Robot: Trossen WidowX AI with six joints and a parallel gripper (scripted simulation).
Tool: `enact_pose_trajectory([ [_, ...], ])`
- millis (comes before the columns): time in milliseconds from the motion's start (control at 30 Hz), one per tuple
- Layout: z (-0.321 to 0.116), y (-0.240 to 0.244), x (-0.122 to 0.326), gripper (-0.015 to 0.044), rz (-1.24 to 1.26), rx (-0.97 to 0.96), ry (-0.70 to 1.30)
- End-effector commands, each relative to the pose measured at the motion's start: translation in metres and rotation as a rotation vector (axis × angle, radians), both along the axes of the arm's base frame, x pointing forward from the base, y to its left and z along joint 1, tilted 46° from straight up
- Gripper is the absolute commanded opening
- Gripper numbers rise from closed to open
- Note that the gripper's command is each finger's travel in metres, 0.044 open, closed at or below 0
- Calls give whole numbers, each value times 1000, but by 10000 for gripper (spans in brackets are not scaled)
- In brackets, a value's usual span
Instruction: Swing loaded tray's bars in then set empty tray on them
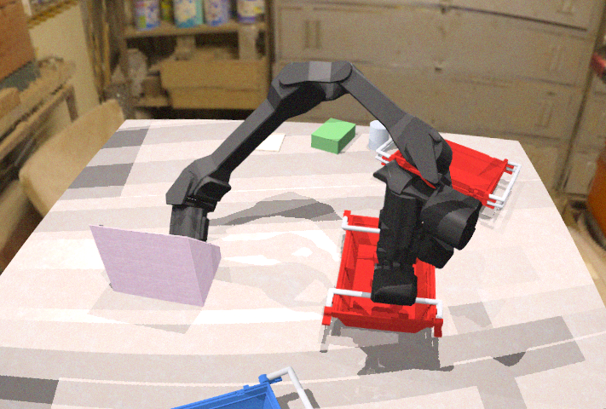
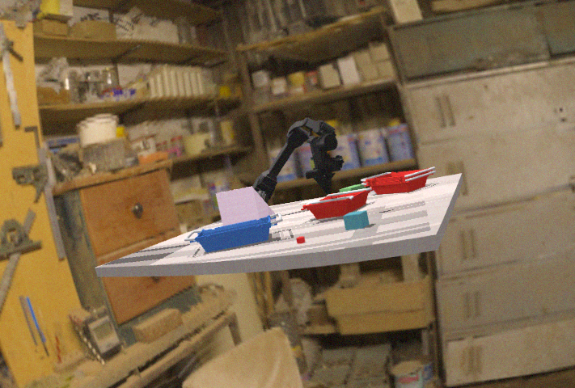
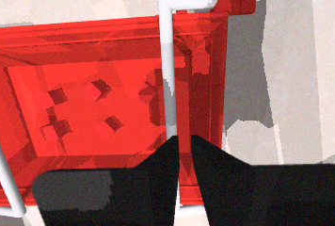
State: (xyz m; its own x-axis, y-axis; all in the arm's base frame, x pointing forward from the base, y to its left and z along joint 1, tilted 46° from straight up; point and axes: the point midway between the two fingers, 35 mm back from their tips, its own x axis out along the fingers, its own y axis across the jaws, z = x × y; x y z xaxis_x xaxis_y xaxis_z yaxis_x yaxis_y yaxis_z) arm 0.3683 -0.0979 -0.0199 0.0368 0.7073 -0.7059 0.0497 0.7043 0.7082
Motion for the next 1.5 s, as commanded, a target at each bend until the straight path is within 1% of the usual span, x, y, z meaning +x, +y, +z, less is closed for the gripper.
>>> enact_pose_trajectory([
  [0,0,0,0,131,0,0,0],
  [100,5,-5,0,210,0,0,0],
  [200,20,-20,-2,289,0,0,1],
  [233,7,-6,-2,315,1,4,5],
  [267,4,-10,-4,341,-3,4,6],
  [400,-20,-42,-26,440,-29,-4,1],
  [567,-47,-79,-57,440,10,-31,-46],
  [667,-73,-113,-93,440,84,-56,-107],
  [833,-106,-148,-150,440,193,-72,-189],
  [1000,-135,-168,-209,440,299,-66,-273],
  [1200,-166,-174,-277,440,416,-39,-382],
  [1467,-168,-174,-281,440,423,-37,-389],
])
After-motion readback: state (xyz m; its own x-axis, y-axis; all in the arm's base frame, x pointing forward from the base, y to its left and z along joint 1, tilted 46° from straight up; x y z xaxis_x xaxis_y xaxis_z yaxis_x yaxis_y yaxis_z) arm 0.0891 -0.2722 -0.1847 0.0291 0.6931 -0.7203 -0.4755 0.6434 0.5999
